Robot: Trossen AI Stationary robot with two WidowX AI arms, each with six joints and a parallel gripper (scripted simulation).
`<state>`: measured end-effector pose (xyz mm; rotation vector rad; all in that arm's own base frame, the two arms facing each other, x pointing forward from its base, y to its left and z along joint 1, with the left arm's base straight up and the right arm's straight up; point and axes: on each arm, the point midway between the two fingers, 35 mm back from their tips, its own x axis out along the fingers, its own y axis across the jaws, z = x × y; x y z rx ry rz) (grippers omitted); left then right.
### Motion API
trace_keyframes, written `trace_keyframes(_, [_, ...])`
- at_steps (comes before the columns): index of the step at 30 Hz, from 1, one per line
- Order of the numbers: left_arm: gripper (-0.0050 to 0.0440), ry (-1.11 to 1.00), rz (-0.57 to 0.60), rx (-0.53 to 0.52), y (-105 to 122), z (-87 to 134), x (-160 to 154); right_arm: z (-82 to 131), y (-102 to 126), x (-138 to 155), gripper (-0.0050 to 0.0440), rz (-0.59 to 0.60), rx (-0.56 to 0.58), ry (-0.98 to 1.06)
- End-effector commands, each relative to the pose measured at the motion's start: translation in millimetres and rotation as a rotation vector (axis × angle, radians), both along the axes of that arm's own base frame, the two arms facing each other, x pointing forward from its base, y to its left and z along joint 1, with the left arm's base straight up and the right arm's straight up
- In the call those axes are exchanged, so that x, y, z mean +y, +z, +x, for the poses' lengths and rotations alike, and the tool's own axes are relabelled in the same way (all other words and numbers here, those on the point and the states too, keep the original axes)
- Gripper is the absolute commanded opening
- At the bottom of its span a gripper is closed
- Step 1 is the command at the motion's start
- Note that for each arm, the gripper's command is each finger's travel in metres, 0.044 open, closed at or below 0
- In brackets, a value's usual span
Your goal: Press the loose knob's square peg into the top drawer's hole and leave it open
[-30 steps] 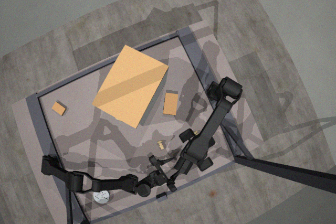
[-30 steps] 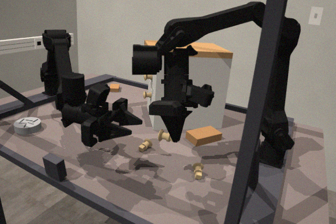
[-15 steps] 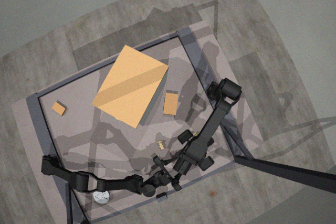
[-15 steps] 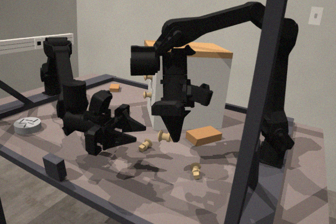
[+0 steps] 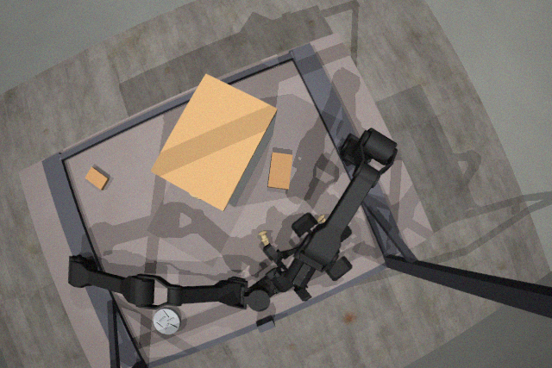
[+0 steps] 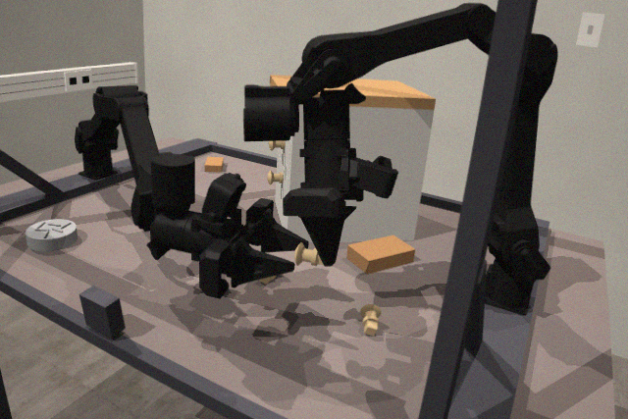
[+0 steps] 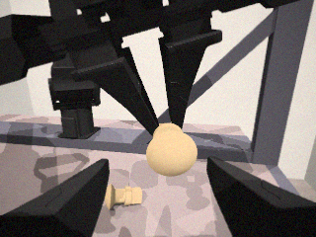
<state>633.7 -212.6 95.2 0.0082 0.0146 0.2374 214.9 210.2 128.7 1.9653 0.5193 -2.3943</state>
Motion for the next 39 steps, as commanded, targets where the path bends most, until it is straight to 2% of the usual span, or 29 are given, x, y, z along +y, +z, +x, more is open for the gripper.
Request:
trace_keyframes(1, [0.029,-0.012,-0.021,-0.047,28.3,10.8,-5.9,3.0,9.1,1.8,0.001,0.023,-0.026,0.001])
trace_keyframes(4, [0.029,-0.016,-0.022,-0.047,28.3,10.0,-8.2,3.0,9.1,1.8,0.001,0.023,-0.026,0.001])
trace_keyframes(8, [0.0198,-0.014,-0.029,-0.062,39.3,9.6,-7.7,3.0,9.1,1.8,0.001,0.023,-0.026,0.001])
trace_keyframes(10, [0.0172,-0.014,-0.029,-0.062,39.3,9.6,-7.7,3.0,9.1,1.8,0.001,0.023,-0.026,0.001])
trace_keyframes(13, [0.0172,-0.014,-0.029,-0.063,39.4,9.6,-7.7,3.0,9.1,1.8,0.001,0.023,-0.026,0.001])
trace_keyframes(22, [0.0052,-0.014,-0.03,-0.064,39.5,9.6,-7.6,3.0,9.1,1.8,0.001,0.023,-0.026,0.001])
trace_keyframes(24, [0.0004,-0.014,-0.03,-0.064,39.5,9.6,-7.6,3.0,9.1,1.8,0.001,0.023,-0.026,0.001])
trace_keyframes(26, [0.0052,-0.014,-0.03,-0.064,39.5,9.6,-7.6,3.0,9.1,1.8,0.001,0.023,-0.026,0.001])
trace_keyframes(27, [0.0076,-0.012,-0.027,-0.056,36.6,8.5,-6.8,3.0,9.1,1.8,0.0034,0.023,-0.026,0.001])
trace_keyframes(29, [0.0076,-0.012,-0.027,-0.056,36.6,8.5,-6.8,3.0,9.1,1.8,0.0034,0.023,-0.026,0.001])
trace_keyframes(36, [0.008,-0.012,-0.027,-0.056,36.6,8.5,-6.8,2.9,9.1,1.8,0.02,0.023,-0.026,0.001])
trace_keyframes(39, [0.008,-0.012,-0.027,-0.056,36.6,8.5,-6.8,2.9,9.1,1.8,0.02,0.023,-0.026,0.001])
